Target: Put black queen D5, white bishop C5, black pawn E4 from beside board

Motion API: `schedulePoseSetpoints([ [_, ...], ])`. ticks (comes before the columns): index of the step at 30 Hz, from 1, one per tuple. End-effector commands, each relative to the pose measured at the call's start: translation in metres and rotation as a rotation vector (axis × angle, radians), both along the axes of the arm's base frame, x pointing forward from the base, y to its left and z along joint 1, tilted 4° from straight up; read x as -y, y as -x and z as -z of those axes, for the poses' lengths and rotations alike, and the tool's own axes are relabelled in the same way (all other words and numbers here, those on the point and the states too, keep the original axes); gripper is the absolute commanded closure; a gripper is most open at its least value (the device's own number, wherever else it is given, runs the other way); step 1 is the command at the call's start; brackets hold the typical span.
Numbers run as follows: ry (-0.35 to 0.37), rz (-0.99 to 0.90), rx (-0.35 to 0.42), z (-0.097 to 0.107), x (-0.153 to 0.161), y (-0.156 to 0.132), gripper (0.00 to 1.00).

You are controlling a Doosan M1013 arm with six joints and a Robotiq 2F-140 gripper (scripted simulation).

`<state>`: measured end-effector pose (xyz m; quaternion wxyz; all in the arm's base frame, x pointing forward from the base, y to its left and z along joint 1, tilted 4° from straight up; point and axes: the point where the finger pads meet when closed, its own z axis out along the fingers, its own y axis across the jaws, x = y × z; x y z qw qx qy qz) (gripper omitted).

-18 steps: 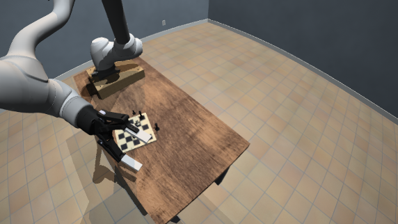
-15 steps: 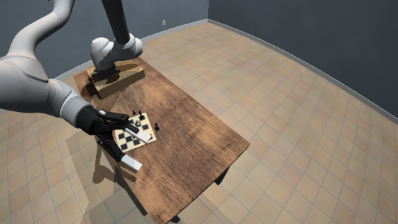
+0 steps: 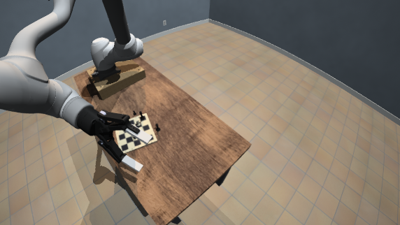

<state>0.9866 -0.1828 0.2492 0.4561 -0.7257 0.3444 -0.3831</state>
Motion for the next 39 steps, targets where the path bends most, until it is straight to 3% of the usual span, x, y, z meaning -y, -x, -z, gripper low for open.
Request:
schedulePoseSetpoints([
  [1,0.002,-0.002,0.001,0.000,0.000,0.000,0.00],
  [5,0.057,-0.038,0.017,0.009,0.005,0.006,0.00],
  [9,0.213,-0.149,0.070,0.035,0.019,0.024,0.00],
  [12,0.268,-0.191,0.091,0.044,0.024,0.031,0.00],
  [13,0.327,-0.239,0.115,0.055,0.030,0.040,0.00],
  [16,0.327,-0.239,0.115,0.055,0.030,0.040,0.00],
  [18,0.455,-0.349,0.175,0.080,0.043,0.062,0.00],
  [20,0.455,-0.349,0.175,0.080,0.043,0.062,0.00],
  [21,0.521,-0.412,0.211,0.093,0.050,0.076,0.00],
  [23,0.521,-0.412,0.211,0.093,0.050,0.076,0.00],
  [24,0.588,-0.477,0.252,0.107,0.057,0.091,0.00],
  [26,0.588,-0.477,0.252,0.107,0.057,0.091,0.00],
  [27,0.653,-0.546,0.298,0.122,0.064,0.108,0.00],
  [29,0.653,-0.546,0.298,0.122,0.064,0.108,0.00],
  [30,0.716,-0.616,0.348,0.136,0.072,0.126,0.00],
  [33,0.716,-0.616,0.348,0.136,0.072,0.126,0.00],
  [36,0.830,-0.757,0.463,0.164,0.087,0.166,0.00],
  [38,0.830,-0.757,0.463,0.164,0.087,0.166,0.00],
  [39,0.880,-0.825,0.527,0.178,0.095,0.188,0.00],
])
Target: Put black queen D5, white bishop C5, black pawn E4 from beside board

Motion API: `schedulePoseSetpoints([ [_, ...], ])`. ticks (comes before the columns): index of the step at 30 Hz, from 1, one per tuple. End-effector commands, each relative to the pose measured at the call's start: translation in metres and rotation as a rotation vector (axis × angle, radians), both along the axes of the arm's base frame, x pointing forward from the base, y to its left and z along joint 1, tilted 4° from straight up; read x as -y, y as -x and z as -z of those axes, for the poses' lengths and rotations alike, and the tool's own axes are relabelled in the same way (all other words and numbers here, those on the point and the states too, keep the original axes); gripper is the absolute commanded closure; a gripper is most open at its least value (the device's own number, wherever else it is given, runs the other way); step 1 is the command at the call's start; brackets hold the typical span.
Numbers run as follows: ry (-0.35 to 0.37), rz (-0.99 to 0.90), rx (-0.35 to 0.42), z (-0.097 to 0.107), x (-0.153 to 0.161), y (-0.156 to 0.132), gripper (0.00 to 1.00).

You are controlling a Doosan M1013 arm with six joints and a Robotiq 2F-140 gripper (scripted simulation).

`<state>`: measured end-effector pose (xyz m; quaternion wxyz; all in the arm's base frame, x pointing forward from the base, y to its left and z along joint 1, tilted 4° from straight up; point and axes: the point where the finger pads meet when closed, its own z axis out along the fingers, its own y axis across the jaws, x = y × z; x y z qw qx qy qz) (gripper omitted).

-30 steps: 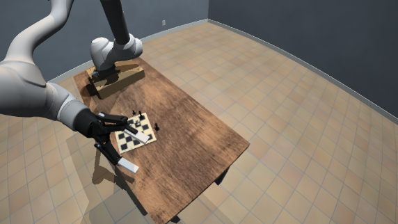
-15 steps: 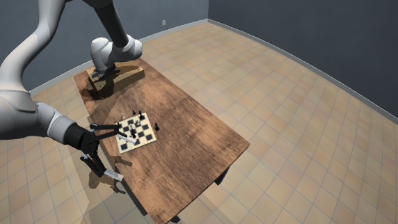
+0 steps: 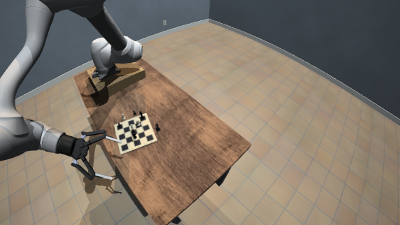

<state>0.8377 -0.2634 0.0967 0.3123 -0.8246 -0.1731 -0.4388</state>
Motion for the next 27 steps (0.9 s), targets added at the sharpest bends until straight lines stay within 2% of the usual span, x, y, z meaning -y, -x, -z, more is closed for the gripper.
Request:
schedulePoseSetpoints([
  [1,0.098,-0.155,0.105,0.025,0.014,0.039,0.00],
  [2,0.098,-0.155,0.105,0.025,0.014,0.039,0.00],
  [3,0.139,-0.234,0.156,0.038,0.021,0.061,0.00],
  [5,0.139,-0.234,0.156,0.038,0.021,0.061,0.00],
  [6,0.174,-0.310,0.210,0.049,0.028,0.084,0.00],
  [8,0.174,-0.310,0.210,0.049,0.028,0.084,0.00],
  [9,0.203,-0.383,0.264,0.060,0.035,0.107,0.00],
  [11,0.203,-0.383,0.264,0.060,0.035,0.107,0.00],
  [12,0.226,-0.451,0.318,0.069,0.041,0.129,0.00],
  [14,0.226,-0.451,0.318,0.069,0.041,0.129,0.00],
  [15,0.245,-0.514,0.372,0.077,0.047,0.151,0.00],
  [16,0.245,-0.514,0.372,0.077,0.047,0.151,0.00],
  [17,0.259,-0.572,0.424,0.084,0.053,0.171,0.00],
  [19,0.259,-0.572,0.424,0.084,0.053,0.171,0.00],
  [20,0.269,-0.623,0.474,0.090,0.058,0.191,0.00],
  [21,0.269,-0.623,0.474,0.090,0.058,0.191,0.00],
  [22,0.275,-0.667,0.521,0.096,0.062,0.208,0.00],
  [23,0.275,-0.667,0.521,0.096,0.062,0.208,0.00],
  [24,0.280,-0.706,0.564,0.100,0.066,0.224,0.00],
  [27,0.282,-0.738,0.603,0.103,0.070,0.238,0.00],
])
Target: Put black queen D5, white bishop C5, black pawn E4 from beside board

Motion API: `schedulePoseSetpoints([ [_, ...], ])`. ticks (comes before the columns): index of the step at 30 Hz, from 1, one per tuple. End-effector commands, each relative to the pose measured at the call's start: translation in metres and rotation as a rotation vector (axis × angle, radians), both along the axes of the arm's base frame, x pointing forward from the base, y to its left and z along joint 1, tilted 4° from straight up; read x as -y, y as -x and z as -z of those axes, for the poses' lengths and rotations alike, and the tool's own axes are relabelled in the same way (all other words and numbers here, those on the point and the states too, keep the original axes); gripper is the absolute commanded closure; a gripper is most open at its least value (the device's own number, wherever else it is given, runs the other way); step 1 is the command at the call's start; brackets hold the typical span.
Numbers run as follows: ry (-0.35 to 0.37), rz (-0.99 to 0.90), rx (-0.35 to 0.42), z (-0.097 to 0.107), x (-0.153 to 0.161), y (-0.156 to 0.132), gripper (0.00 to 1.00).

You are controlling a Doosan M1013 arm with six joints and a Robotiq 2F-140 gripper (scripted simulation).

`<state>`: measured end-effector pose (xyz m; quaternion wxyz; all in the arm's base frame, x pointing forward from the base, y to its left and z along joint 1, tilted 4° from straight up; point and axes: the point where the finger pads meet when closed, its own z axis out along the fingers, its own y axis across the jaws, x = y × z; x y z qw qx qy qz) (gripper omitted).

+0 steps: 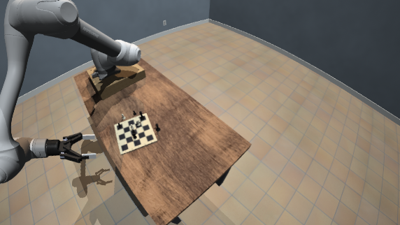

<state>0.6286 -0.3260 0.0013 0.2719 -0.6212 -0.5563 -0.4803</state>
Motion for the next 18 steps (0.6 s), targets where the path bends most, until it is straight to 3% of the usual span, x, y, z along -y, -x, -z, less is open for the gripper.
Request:
schedulePoseSetpoints([
  [1,0.007,-0.085,0.078,0.008,0.007,0.029,0.00],
  [7,-0.002,-0.193,0.185,0.017,0.018,0.073,0.00],
  [18,-0.003,-0.199,0.190,0.017,0.018,0.075,0.00],
])
